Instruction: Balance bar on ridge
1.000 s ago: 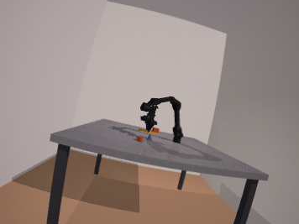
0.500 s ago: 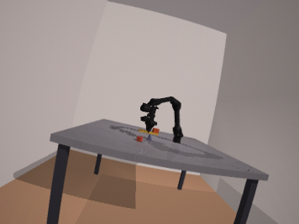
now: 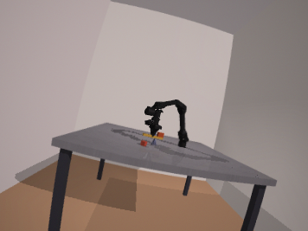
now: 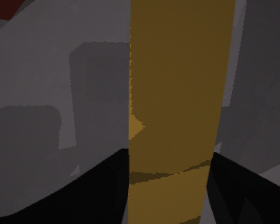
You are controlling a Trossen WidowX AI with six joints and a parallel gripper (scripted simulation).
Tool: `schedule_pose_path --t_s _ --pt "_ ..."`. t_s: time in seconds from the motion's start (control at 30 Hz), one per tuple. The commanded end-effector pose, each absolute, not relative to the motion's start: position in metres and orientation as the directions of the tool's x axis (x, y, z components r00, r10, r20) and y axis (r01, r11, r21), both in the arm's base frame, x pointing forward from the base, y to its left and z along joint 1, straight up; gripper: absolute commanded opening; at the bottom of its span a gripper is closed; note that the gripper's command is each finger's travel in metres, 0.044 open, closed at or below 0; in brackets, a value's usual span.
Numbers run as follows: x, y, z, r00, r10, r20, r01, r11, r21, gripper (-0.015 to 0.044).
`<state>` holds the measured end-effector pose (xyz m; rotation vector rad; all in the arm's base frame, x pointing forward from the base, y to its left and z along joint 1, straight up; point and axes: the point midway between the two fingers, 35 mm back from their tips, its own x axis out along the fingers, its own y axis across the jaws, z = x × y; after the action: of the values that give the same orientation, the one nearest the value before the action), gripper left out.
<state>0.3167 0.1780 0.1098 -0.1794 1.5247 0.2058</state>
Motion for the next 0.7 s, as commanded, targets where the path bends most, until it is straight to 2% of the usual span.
schedule_pose_path --t_s 0.0,0.67 --pt "0.3164 0.1774 0.1086 0.034 0.019 -0.999 -0.24 0.971 0.01 0.0" --pt "0.3163 0.1774 0.1069 0.034 0.019 -0.999 -0.24 0.971 0.01 0.0"
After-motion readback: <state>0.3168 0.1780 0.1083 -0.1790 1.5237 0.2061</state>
